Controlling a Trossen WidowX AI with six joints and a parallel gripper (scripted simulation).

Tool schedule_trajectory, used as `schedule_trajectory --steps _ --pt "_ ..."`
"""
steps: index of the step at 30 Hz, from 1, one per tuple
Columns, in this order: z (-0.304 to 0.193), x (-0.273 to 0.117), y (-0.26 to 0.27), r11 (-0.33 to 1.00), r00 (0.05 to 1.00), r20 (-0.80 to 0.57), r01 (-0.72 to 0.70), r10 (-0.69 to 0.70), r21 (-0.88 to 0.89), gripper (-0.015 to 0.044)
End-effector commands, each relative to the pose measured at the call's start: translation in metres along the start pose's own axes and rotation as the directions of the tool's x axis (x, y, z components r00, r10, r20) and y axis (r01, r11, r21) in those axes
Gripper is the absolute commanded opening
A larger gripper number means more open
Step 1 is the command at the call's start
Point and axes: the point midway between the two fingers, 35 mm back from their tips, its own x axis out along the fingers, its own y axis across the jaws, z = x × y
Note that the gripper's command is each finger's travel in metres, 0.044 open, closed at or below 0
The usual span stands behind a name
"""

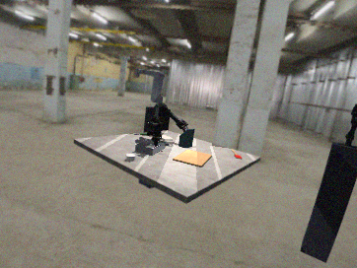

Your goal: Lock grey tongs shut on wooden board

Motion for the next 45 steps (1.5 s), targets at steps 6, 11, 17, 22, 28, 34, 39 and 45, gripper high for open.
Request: schedule_trajectory --steps 6,11,17,22,28,34,39,45 --pt "-0.0022 0.0110 -0.0025 1.000 1.000 0.004 0.009 -0.009 -0.010 0.0440" --pt "-0.0008 0.0075 -0.0014 1.000 1.000 0.000 0.003 -0.003 -0.001 0.0328" --pt "-0.0008 0.0075 -0.0014 1.000 1.000 0.000 0.003 -0.003 -0.001 0.0288" --pt "-0.0008 0.0075 -0.0014 1.000 1.000 0.000 0.003 -0.003 -0.001 0.0255" --pt "-0.0008 0.0075 -0.0014 1.000 1.000 0.000 0.003 -0.003 -0.001 0.0215" --pt "-0.0008 0.0075 -0.0014 1.000 1.000 0.000 0.003 -0.003 -0.001 0.0175" --pt "-0.0008 0.0075 -0.0014 1.000 1.000 0.000 0.003 -0.003 -0.001 0.0142" --pt "-0.0008 0.0075 -0.0014 1.000 1.000 0.000 0.003 -0.003 -0.001 0.0102"
